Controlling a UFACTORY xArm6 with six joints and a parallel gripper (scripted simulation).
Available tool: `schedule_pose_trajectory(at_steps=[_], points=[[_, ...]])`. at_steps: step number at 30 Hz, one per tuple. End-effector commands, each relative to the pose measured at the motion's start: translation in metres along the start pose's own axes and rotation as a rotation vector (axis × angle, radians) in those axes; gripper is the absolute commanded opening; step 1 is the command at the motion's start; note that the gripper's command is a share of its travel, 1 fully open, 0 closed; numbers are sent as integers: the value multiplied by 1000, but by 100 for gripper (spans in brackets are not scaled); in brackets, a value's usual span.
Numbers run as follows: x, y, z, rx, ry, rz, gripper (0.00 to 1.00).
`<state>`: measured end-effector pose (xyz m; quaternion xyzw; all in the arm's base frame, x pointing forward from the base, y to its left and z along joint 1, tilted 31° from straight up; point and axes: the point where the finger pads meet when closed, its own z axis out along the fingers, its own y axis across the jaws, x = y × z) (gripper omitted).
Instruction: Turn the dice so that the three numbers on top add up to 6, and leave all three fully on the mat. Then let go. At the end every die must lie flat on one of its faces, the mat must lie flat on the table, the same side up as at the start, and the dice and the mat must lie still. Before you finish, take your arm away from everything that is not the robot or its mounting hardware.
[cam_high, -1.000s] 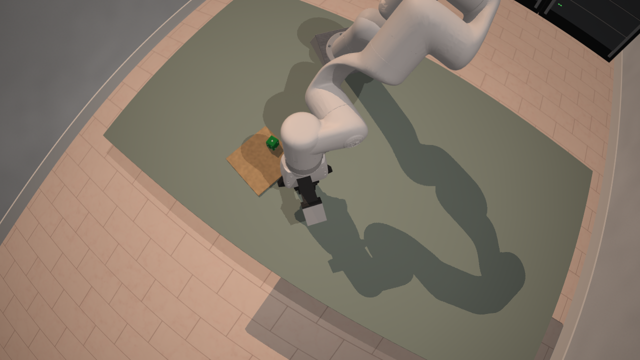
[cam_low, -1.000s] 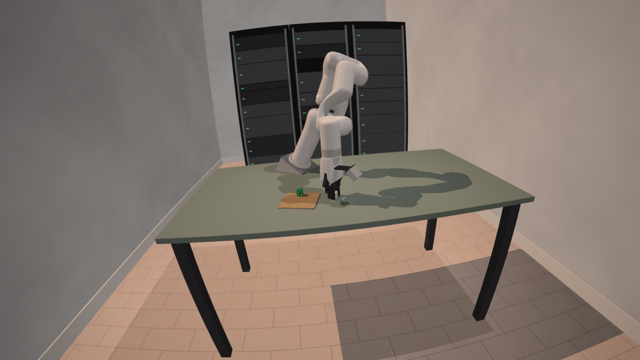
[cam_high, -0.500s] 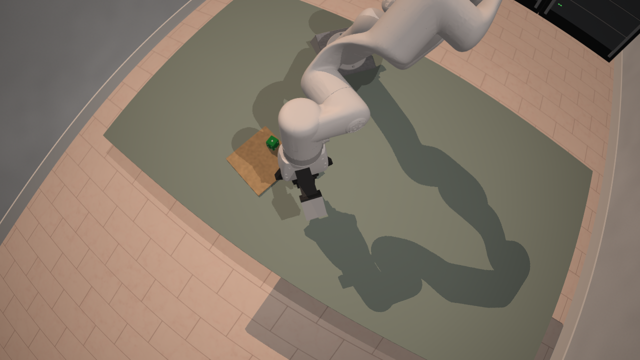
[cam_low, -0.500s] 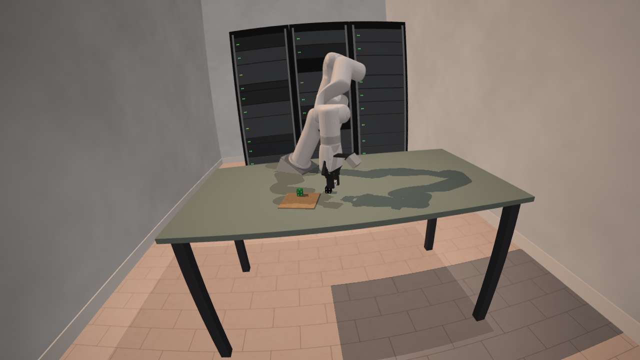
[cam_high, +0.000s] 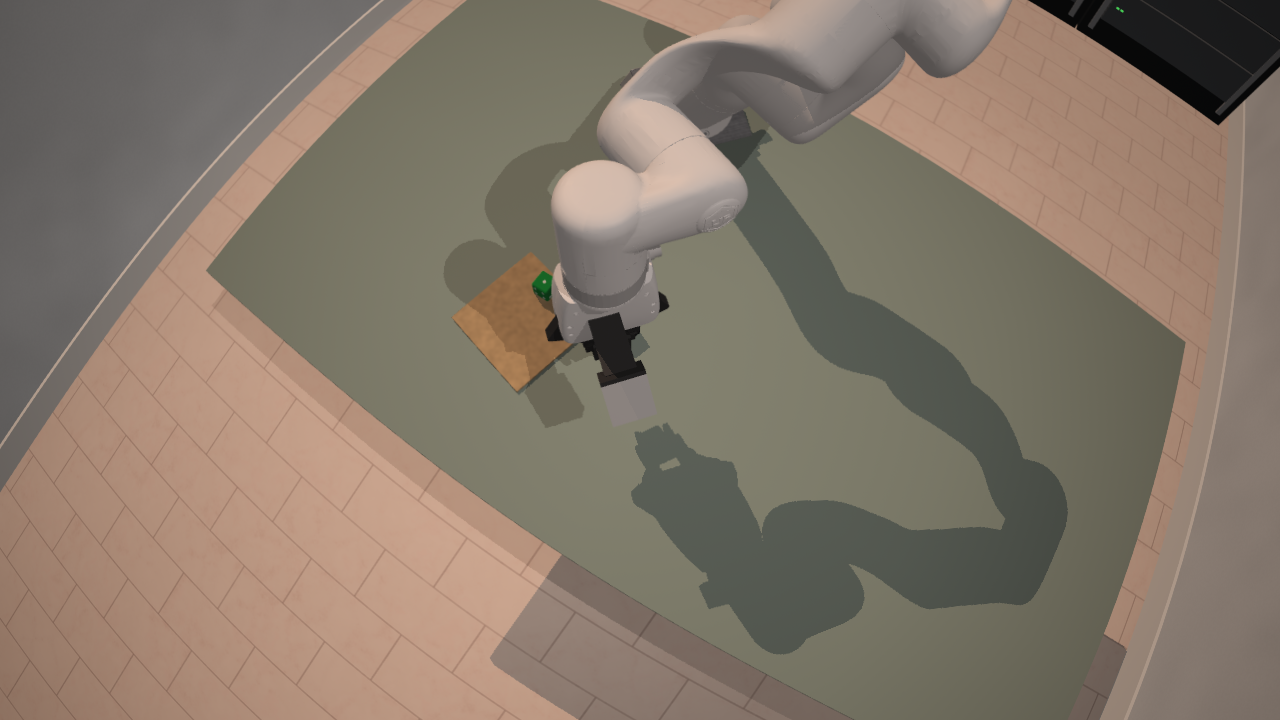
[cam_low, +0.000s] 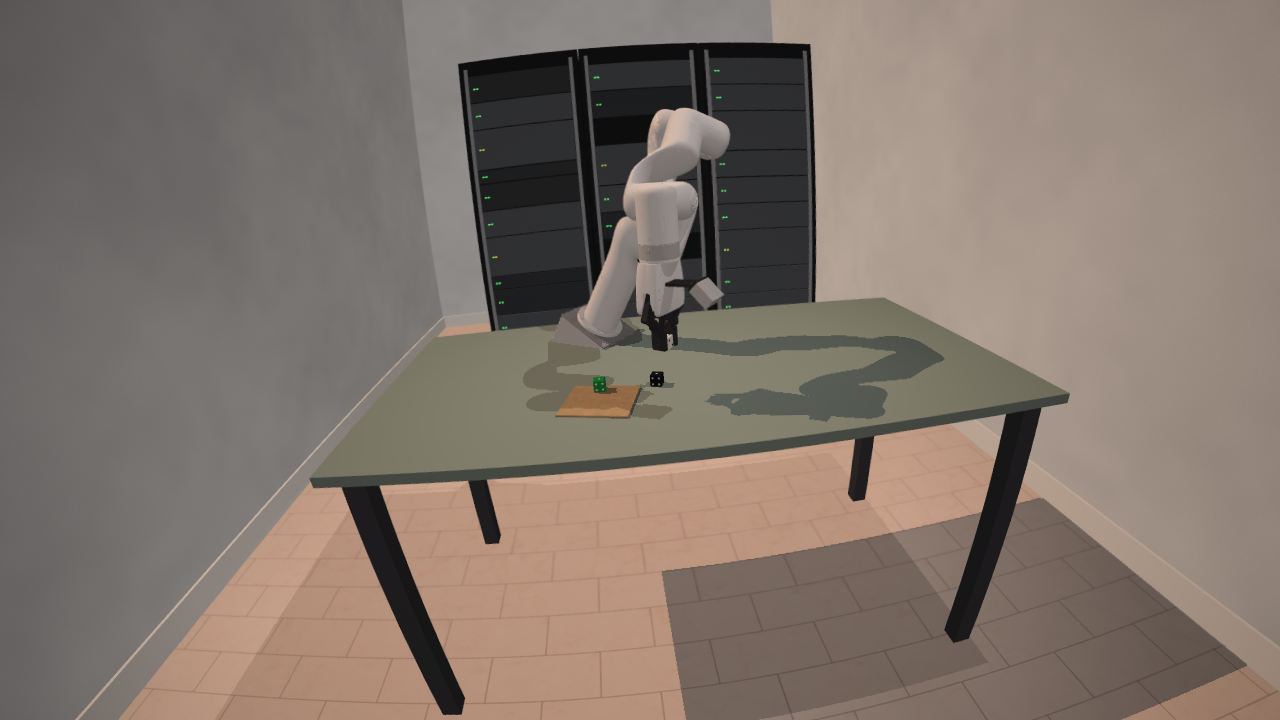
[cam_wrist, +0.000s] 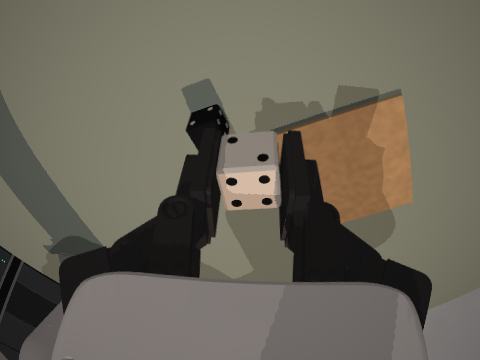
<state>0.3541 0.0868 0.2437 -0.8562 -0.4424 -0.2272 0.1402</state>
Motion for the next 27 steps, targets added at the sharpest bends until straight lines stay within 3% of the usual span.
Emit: schedule_pose_trajectory(at_steps=[1,5,9,11,27], points=[[1,1,-2,-3,2,-1,21],[-18,22,-2,-4,-5,183,21],[-24,27,-2,-4,-6,235,21],[-39,41,-2,-4,-8,363,21],[-98,84,-6,-2,1,835,21]])
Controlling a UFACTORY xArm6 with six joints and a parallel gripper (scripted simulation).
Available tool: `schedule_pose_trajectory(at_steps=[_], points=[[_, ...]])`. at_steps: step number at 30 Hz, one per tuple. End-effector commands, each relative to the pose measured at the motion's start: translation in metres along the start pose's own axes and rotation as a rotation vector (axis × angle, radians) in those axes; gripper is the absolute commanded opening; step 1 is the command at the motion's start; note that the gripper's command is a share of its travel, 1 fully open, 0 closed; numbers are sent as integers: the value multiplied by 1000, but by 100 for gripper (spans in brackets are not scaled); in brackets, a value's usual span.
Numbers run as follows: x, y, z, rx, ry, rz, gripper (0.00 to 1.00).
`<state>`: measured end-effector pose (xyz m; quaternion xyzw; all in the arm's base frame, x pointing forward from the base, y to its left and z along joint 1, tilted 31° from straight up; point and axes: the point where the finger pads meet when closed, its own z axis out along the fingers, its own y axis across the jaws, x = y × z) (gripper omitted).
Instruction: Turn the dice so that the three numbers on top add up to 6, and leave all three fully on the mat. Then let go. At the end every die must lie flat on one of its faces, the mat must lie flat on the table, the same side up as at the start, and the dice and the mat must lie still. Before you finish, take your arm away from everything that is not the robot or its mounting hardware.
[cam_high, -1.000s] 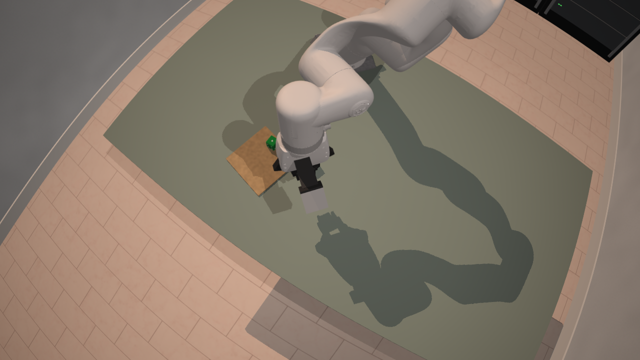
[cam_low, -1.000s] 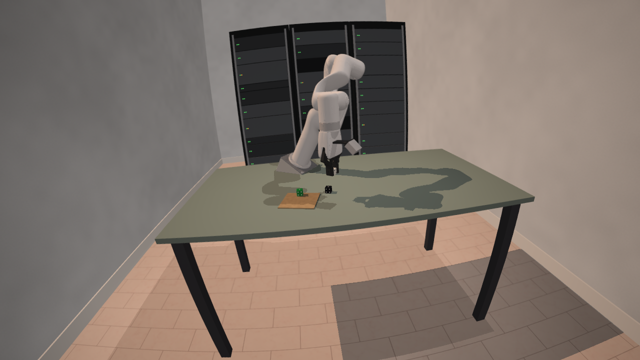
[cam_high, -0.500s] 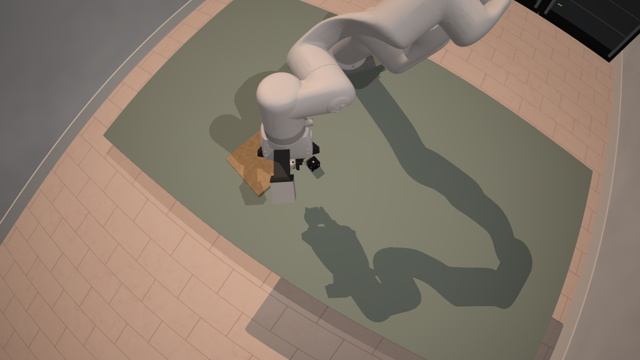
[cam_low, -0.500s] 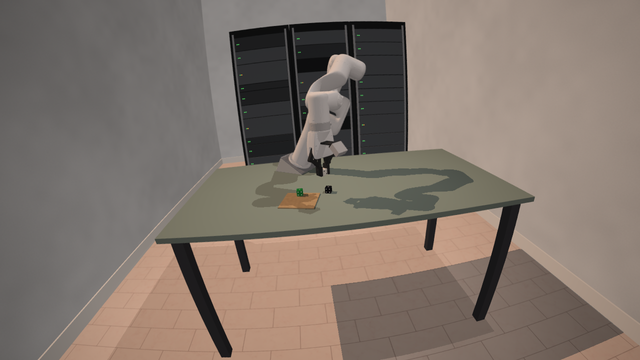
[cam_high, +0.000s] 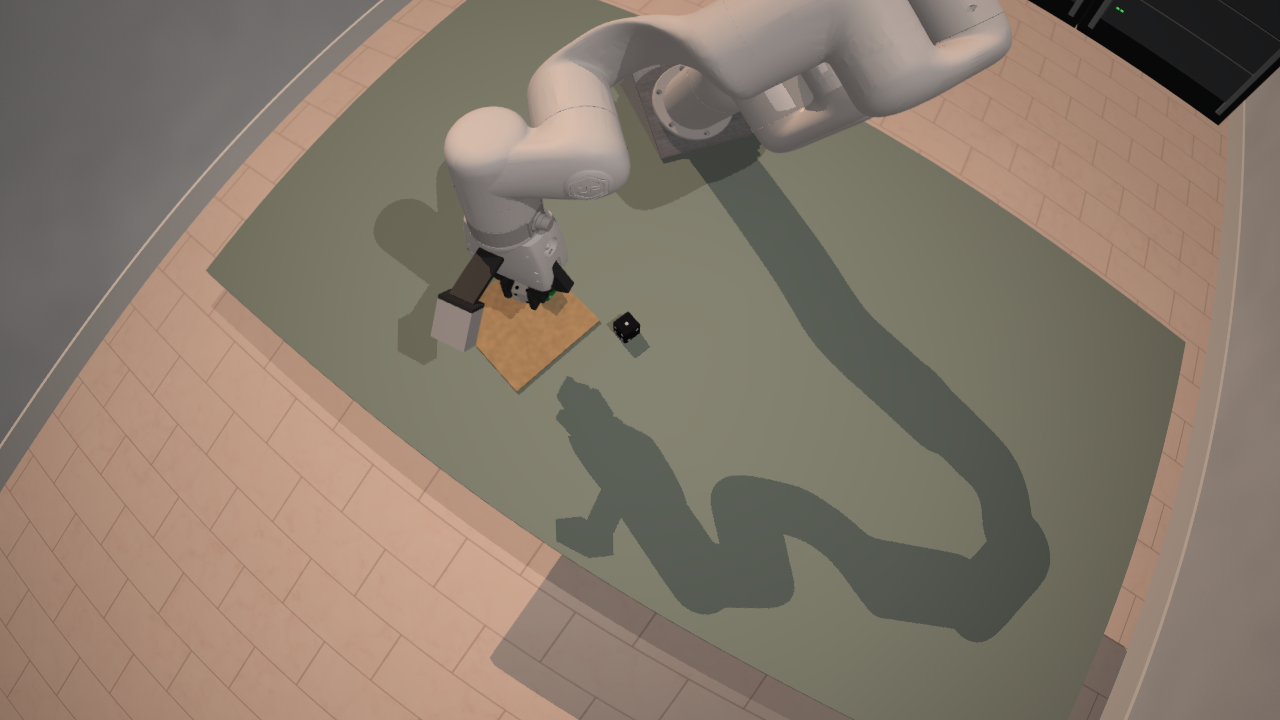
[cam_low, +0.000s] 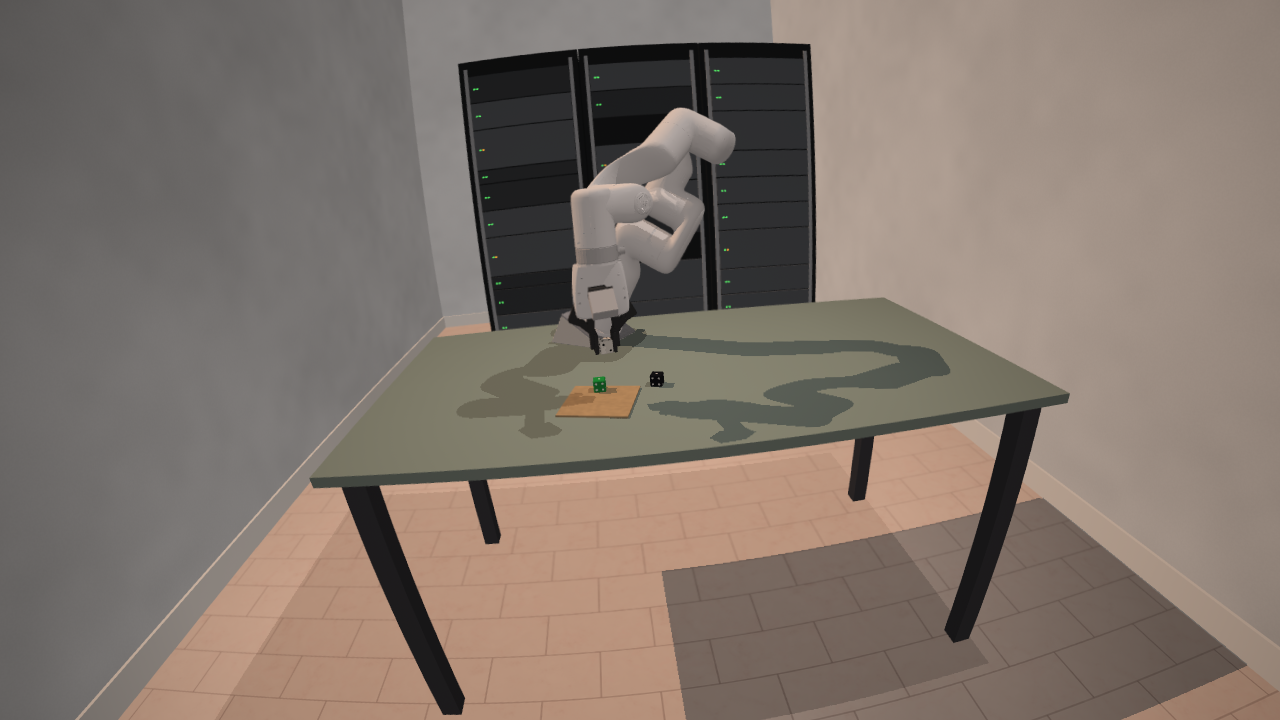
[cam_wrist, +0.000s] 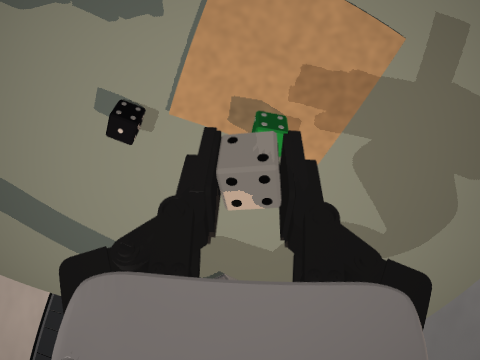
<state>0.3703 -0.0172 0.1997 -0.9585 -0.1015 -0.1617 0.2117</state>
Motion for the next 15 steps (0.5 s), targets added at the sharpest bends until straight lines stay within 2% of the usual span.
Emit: schedule_pose_trajectory(at_steps=[1,15], points=[[-4,21,-2,2,2,137,21],[-4,22,-2,3,2,145,21]])
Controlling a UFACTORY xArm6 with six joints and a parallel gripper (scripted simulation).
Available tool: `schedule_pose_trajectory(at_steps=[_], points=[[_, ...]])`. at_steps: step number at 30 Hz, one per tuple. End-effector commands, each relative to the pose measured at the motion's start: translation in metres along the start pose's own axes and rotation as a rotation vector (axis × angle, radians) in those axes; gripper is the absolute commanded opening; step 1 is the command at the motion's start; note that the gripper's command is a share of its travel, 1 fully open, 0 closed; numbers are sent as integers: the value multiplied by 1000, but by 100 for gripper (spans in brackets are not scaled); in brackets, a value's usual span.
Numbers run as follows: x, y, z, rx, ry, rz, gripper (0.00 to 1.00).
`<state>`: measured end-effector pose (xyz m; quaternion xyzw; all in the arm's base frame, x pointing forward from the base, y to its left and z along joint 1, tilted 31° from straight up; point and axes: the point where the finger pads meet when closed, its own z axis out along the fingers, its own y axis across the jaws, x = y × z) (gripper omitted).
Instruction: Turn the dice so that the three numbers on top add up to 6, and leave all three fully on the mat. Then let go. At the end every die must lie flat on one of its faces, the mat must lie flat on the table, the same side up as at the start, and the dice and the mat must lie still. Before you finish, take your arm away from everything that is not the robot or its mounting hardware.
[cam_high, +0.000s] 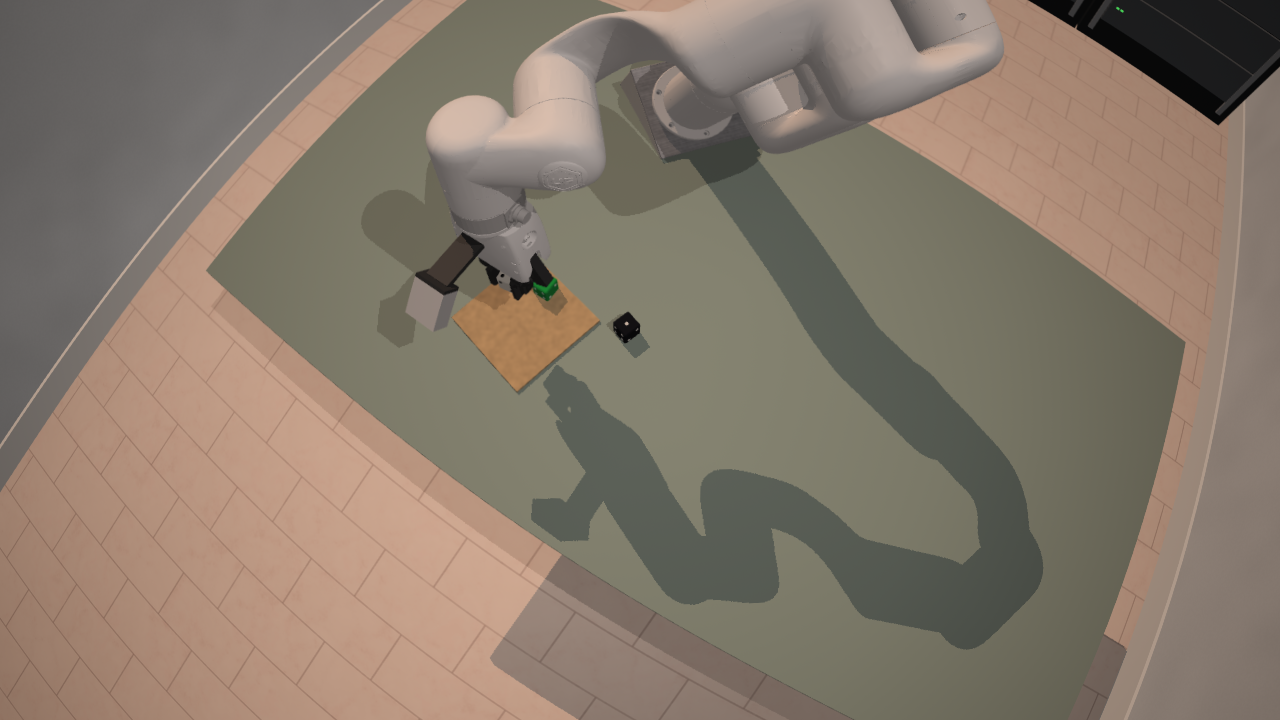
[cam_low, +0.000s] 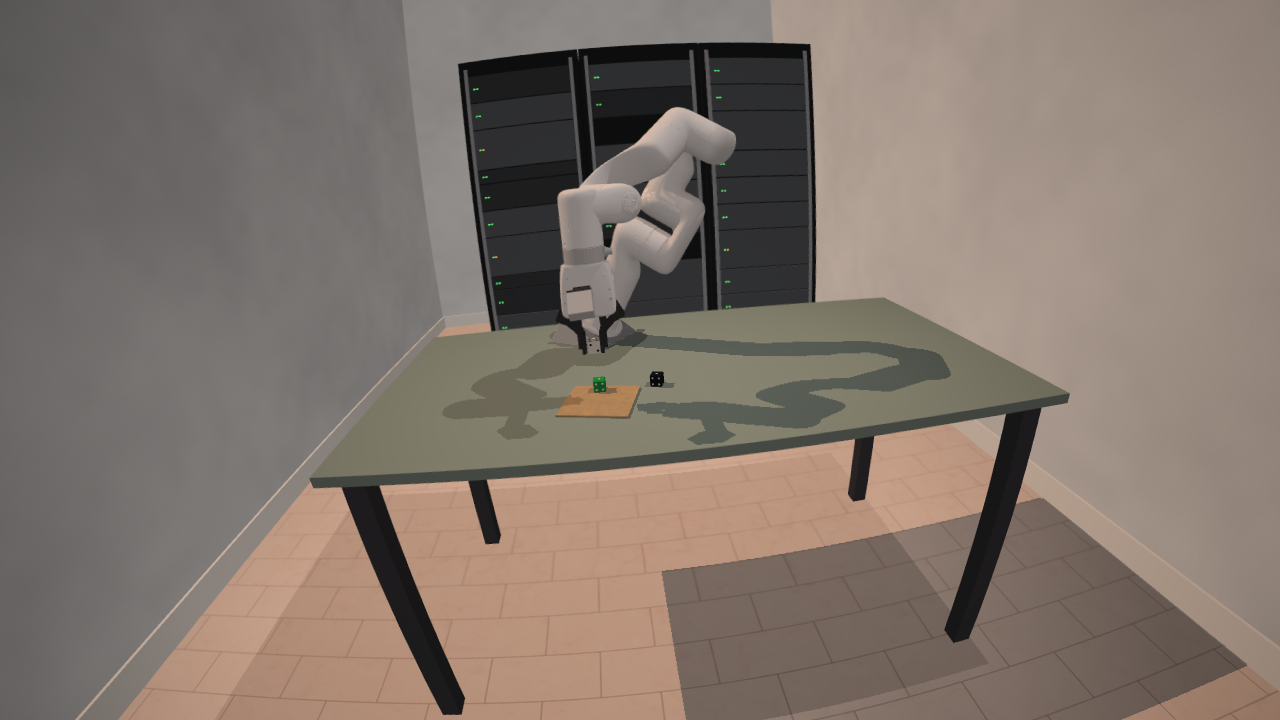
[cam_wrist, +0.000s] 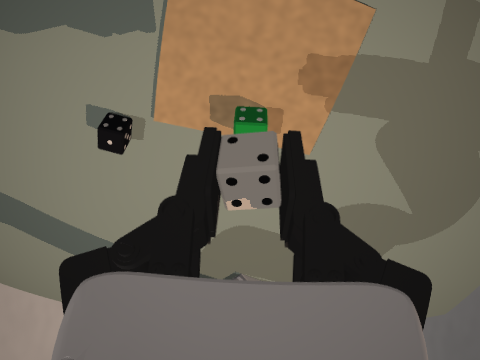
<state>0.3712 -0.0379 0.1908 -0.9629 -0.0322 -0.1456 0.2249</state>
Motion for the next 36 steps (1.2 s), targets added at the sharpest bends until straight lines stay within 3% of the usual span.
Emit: schedule_pose_trajectory(at_steps=[1,9,27,36], points=[[1,0,-1,-1,3,0,21],[1,0,15,-1,2,0,21],[2,0,85,-1,2,0,21],[2,0,95,-1,2,0,21]])
